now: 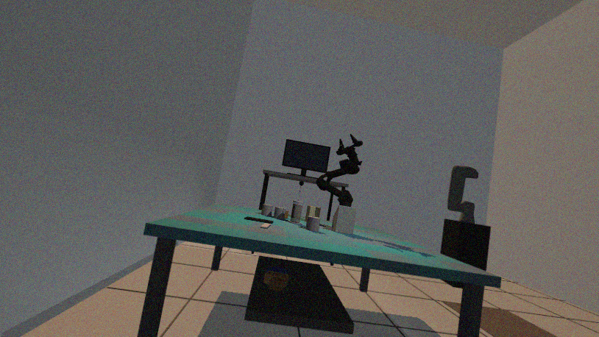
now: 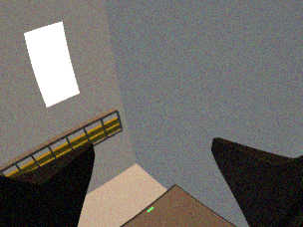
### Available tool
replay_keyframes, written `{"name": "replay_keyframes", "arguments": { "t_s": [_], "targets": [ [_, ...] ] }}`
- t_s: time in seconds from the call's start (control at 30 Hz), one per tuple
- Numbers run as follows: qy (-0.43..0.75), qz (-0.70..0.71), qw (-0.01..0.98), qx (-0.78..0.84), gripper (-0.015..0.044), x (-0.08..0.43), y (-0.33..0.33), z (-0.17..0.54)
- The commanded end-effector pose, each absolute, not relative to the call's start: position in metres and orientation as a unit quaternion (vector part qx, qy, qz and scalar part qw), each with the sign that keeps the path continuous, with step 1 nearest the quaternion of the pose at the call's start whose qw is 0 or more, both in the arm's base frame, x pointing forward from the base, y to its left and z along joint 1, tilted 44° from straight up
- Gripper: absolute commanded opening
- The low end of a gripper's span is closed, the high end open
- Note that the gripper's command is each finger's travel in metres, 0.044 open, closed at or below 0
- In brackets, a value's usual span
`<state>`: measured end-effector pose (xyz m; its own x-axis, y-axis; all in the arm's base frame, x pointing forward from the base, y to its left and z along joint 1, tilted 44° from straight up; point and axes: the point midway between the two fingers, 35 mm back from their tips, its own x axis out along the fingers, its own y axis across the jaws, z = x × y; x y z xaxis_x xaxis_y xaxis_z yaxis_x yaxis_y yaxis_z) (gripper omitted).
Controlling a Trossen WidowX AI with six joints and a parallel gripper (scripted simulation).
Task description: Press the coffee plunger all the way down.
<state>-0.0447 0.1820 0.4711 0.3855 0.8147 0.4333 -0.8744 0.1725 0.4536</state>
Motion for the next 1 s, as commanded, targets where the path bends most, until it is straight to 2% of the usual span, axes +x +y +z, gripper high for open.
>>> {"name": "replay_keyframes", "arguments": {
  "t_s": [0.0, 0.03, 0.27, 0.53, 0.77, 0.97],
  "targets": [
    [-0.047, 0.550, 0.768, 0.326, 0.0426, -0.044, 0.183, 0.470],
    [-0.052, 0.544, 0.775, 0.317, 0.0440, -0.043, 0.185, 0.467],
    [-0.105, 0.438, 0.874, 0.185, 0.0440, -0.013, 0.220, 0.422],
    [-0.120, 0.245, 0.961, -0.041, 0.0440, 0.064, 0.241, 0.347],
    [-0.064, 0.055, 0.967, -0.240, 0.0440, 0.142, 0.213, 0.281],
    [0.007, -0.068, 0.932, -0.355, 0.0440, 0.184, 0.172, 0.239]
  ]
}}
